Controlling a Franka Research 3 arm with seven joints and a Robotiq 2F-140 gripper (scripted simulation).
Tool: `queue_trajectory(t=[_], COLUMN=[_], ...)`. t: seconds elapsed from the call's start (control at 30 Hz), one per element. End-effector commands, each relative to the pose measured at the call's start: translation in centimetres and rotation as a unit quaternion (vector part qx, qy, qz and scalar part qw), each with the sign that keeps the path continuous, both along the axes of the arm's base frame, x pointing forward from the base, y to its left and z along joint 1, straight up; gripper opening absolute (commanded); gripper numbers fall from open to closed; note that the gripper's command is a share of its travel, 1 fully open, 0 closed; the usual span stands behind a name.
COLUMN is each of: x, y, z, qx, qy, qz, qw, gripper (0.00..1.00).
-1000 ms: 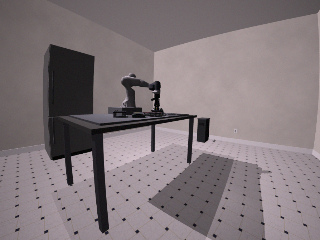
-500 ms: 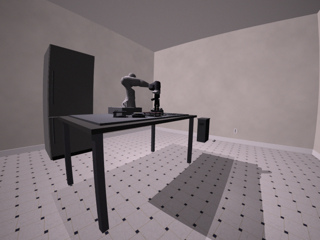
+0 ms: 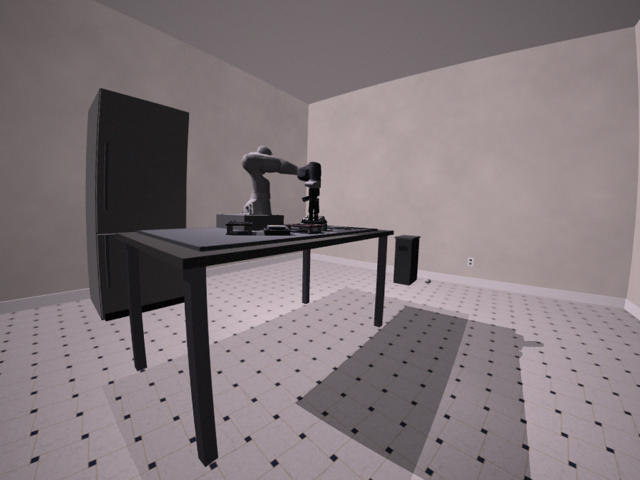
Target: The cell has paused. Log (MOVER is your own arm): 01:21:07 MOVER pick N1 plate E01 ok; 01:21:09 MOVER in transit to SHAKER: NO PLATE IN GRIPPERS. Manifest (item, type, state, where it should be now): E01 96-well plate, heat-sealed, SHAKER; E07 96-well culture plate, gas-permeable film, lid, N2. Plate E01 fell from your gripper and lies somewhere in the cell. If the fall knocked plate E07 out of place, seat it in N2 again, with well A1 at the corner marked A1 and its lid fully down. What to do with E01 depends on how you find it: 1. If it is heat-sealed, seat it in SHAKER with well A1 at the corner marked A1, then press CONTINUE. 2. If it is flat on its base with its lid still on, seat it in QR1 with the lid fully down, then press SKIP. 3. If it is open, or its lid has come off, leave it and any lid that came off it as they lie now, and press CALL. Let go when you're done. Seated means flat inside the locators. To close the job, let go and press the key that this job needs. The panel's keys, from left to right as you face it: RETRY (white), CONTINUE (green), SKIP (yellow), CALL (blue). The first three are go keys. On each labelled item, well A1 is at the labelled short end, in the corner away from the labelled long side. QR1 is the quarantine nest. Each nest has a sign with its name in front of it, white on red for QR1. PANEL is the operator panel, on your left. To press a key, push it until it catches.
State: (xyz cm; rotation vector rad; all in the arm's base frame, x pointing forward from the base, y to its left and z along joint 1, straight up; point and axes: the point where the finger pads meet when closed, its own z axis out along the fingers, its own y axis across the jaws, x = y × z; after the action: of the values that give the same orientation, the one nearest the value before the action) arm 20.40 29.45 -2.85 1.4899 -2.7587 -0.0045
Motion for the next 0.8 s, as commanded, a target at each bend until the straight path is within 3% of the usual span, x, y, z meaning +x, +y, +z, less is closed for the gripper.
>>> queue_trajectory(t=[0.0,0.77], x=[0.06,0.06], y=[0.08,0.08], z=[-0.05,-0.5], qx=[0.001,0.001], qy=[-0.001,-0.001], qz=[0.003,0.003], qw=[1.0,1.0], gripper=[0.7,0.7])
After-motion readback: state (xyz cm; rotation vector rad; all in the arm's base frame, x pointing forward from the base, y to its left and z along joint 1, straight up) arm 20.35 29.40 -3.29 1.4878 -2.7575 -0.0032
